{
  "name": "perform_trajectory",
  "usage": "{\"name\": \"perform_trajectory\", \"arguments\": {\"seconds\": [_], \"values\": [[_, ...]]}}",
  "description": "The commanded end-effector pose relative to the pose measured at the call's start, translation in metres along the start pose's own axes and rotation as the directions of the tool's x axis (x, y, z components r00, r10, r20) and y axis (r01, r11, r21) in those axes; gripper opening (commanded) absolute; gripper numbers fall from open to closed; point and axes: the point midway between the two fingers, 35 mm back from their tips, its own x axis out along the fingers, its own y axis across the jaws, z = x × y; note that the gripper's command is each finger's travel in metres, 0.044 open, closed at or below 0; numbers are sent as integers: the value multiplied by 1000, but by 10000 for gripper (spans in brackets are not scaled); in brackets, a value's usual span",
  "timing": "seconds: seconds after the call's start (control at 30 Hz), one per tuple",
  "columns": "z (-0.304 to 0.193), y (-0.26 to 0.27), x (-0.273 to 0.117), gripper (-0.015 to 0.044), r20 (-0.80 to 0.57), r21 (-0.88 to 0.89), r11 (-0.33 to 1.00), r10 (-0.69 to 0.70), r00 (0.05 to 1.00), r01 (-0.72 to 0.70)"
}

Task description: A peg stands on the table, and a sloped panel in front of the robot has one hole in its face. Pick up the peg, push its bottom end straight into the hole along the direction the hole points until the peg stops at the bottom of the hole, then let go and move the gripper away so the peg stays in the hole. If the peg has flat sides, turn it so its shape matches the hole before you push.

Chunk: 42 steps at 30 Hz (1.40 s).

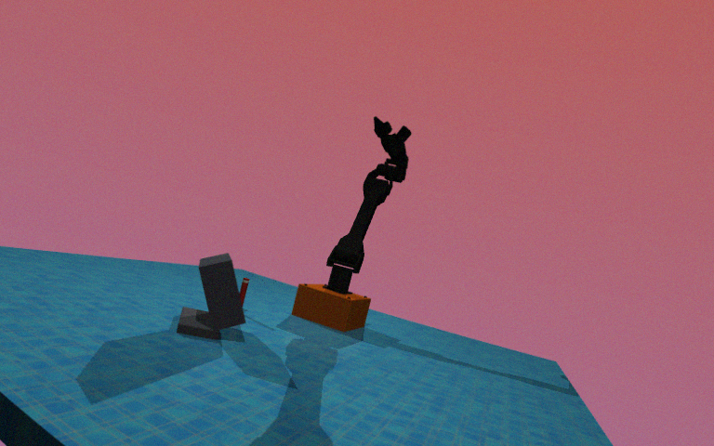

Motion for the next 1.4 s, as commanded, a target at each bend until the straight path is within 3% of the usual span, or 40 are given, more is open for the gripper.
{"name": "perform_trajectory", "arguments": {"seconds": [0.0,0.93,1.37], "values": [[-1,0,1,426,0,2,1000,0,1000,0],[-111,5,73,440,-34,288,956,-44,998,52],[-158,30,97,440,-81,405,911,-51,995,79]]}}
